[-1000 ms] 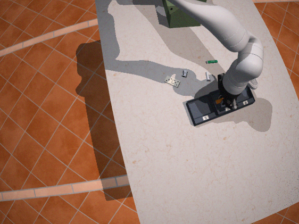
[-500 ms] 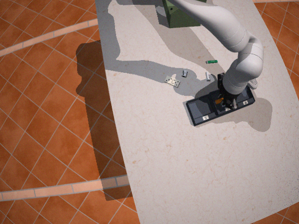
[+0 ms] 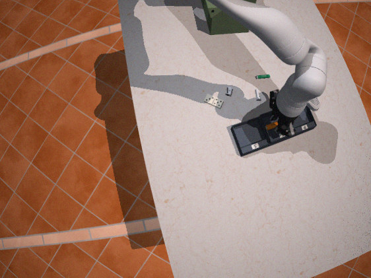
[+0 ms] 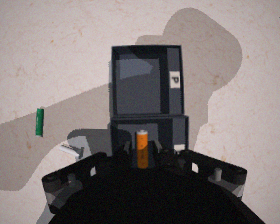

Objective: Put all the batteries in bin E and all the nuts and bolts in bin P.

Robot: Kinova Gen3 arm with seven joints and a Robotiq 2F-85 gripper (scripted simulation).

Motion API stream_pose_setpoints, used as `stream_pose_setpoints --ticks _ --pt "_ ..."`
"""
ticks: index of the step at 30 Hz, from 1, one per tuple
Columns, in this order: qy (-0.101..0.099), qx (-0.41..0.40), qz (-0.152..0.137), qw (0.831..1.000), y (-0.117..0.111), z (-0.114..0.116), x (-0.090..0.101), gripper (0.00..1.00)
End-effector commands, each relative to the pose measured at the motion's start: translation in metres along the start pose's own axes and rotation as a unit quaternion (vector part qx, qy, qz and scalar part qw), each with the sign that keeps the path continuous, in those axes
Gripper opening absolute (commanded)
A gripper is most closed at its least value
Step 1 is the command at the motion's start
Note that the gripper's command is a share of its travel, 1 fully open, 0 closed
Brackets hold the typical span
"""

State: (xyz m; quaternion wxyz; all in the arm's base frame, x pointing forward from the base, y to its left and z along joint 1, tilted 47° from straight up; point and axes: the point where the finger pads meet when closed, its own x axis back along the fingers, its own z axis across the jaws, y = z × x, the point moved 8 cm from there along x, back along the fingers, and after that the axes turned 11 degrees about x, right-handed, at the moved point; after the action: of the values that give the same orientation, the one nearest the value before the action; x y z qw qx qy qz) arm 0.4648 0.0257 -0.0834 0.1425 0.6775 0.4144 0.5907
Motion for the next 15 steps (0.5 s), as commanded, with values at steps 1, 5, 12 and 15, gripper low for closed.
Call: stream_pose_setpoints --ticks 1,5,12,15 --pt "0.001 0.0 0.0 1.0 0.0 0.001 0.002 0.29" --pt "0.001 0.0 0.0 1.0 0.0 0.001 0.008 0.29" --pt "0.001 0.0 0.0 1.0 0.0 0.001 0.014 0.29" --pt "0.001 0.0 0.0 1.0 0.0 0.001 0.018 0.29"
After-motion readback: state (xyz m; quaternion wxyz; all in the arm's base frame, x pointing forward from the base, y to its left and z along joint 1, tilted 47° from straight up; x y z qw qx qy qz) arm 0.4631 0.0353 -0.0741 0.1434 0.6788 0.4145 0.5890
